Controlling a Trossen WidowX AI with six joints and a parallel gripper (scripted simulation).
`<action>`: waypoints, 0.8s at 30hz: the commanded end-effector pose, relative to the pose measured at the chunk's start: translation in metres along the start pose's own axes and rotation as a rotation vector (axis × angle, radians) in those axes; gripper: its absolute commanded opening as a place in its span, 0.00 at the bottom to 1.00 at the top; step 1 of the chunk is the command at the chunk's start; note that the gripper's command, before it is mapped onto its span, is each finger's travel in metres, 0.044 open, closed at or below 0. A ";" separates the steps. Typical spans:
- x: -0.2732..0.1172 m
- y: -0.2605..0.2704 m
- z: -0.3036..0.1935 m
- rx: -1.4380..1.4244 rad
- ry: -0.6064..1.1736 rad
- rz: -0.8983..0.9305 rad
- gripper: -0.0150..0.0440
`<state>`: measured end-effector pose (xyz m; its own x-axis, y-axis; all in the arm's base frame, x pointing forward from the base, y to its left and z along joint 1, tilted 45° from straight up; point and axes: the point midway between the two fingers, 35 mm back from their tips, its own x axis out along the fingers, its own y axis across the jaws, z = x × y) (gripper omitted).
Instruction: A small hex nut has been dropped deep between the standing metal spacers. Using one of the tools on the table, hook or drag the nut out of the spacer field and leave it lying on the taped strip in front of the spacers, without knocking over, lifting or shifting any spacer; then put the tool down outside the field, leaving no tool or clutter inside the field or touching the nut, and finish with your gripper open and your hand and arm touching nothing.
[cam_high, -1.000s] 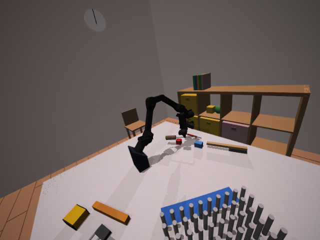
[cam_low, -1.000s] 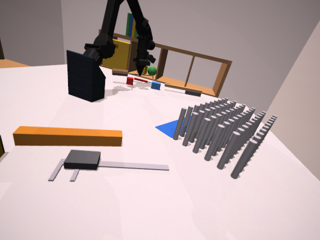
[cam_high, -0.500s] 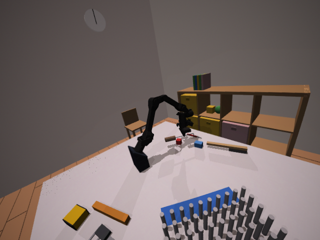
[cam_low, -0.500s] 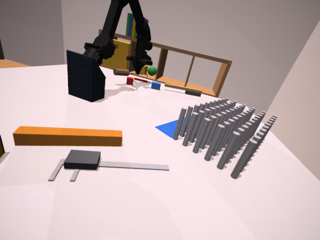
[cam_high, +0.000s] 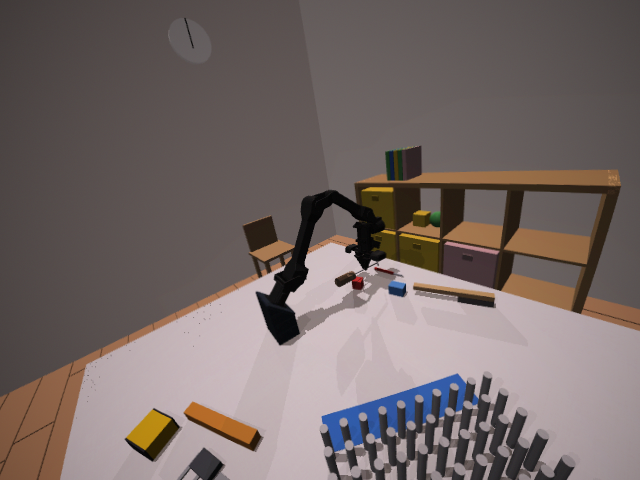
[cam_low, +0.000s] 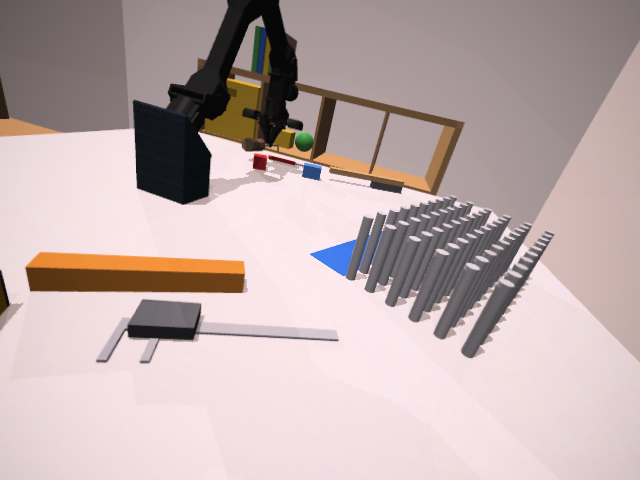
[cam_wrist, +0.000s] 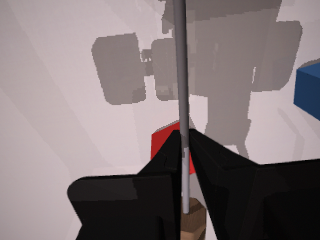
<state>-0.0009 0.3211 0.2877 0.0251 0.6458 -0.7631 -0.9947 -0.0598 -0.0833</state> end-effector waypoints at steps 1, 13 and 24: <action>-0.001 0.006 0.004 -0.122 0.011 0.001 0.25; -0.002 0.026 0.012 -0.527 0.043 0.025 0.25; -0.005 0.045 0.018 -0.901 0.066 0.052 0.25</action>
<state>-0.0431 0.3277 0.2969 0.0098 0.5869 -0.8096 -0.6129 -0.6362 -0.4686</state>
